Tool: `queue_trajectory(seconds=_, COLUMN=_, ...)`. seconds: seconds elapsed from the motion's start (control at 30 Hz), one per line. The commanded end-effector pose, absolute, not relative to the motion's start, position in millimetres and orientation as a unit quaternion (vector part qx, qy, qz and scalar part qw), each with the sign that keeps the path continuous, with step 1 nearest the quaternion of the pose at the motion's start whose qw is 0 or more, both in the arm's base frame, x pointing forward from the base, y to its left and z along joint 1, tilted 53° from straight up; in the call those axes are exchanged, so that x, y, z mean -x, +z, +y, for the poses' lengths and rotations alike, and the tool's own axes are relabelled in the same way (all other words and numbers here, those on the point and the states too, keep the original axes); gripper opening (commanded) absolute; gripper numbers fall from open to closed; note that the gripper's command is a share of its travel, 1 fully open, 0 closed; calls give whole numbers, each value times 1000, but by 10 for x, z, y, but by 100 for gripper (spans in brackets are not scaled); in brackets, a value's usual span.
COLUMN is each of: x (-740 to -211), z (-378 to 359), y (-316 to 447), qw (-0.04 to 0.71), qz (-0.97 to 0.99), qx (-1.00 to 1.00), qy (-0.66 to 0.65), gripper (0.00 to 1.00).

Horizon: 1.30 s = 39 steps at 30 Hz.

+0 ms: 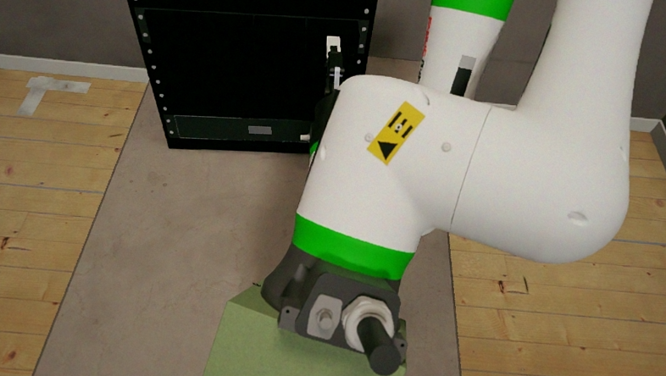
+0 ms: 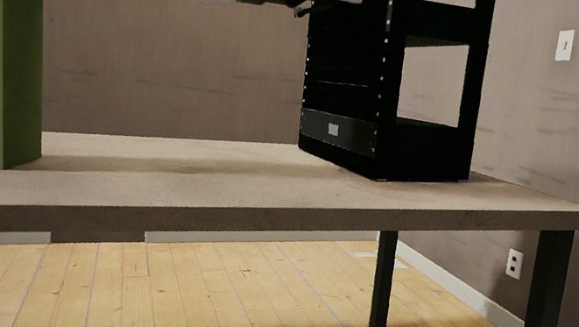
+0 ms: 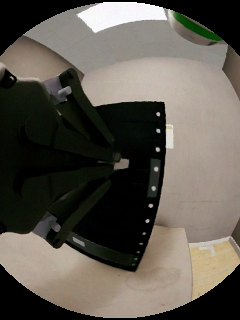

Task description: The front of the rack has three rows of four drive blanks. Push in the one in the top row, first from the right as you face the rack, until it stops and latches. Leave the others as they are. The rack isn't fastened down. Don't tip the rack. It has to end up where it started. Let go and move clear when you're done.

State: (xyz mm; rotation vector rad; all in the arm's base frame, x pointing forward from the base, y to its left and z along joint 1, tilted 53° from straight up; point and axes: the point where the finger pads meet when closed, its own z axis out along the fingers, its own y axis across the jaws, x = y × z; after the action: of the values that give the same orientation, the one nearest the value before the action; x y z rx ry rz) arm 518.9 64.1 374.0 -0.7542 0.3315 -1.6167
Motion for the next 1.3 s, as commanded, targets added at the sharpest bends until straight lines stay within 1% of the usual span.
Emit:
queue_trajectory(seconds=0.0, x=-5190, z=643, y=3747, qw=616, qz=144, qx=327, qy=-702, gripper=10)
queue_trajectory(seconds=1.27, x=-5318, z=683, y=3896, qw=616, qz=144, qx=327, qy=-702, gripper=10)
